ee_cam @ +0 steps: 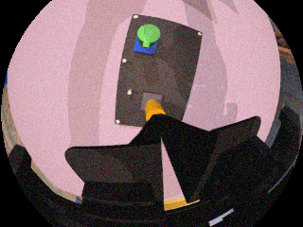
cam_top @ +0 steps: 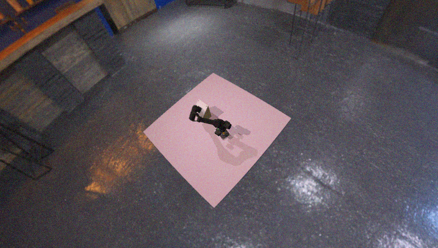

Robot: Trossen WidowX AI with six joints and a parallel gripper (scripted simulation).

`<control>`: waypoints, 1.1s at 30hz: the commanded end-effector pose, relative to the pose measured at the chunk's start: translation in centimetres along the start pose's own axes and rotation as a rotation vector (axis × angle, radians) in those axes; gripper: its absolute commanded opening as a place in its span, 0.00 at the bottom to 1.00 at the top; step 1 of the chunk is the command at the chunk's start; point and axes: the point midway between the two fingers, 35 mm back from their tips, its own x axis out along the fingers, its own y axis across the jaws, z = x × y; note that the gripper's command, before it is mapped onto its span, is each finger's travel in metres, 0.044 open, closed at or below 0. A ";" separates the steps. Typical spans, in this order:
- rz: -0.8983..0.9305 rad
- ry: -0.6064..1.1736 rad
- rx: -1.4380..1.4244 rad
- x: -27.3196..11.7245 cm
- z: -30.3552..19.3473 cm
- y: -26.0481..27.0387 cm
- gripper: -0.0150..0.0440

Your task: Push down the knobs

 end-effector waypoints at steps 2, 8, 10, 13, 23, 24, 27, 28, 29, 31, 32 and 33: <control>0.003 -0.008 0.016 1.1 -0.1 0.3 0.25; 0.003 -0.008 0.016 1.3 -0.1 0.3 0.25; 0.003 -0.008 0.016 1.3 -0.1 0.3 0.25; 0.003 -0.008 0.016 1.3 -0.1 0.3 0.25; 0.003 -0.008 0.016 1.5 -0.1 0.3 0.25; 0.003 -0.008 0.016 1.5 -0.1 0.3 0.25; 0.003 -0.008 0.016 1.5 -0.1 0.3 0.25; 0.003 -0.008 0.016 1.5 -0.1 0.3 0.25; 0.003 -0.008 0.016 1.5 -0.1 0.3 0.25; 0.003 -0.008 0.016 1.5 -0.1 0.3 0.25; 0.003 -0.008 0.016 1.5 -0.1 0.3 0.25; 0.003 -0.008 0.016 1.5 -0.1 0.3 0.25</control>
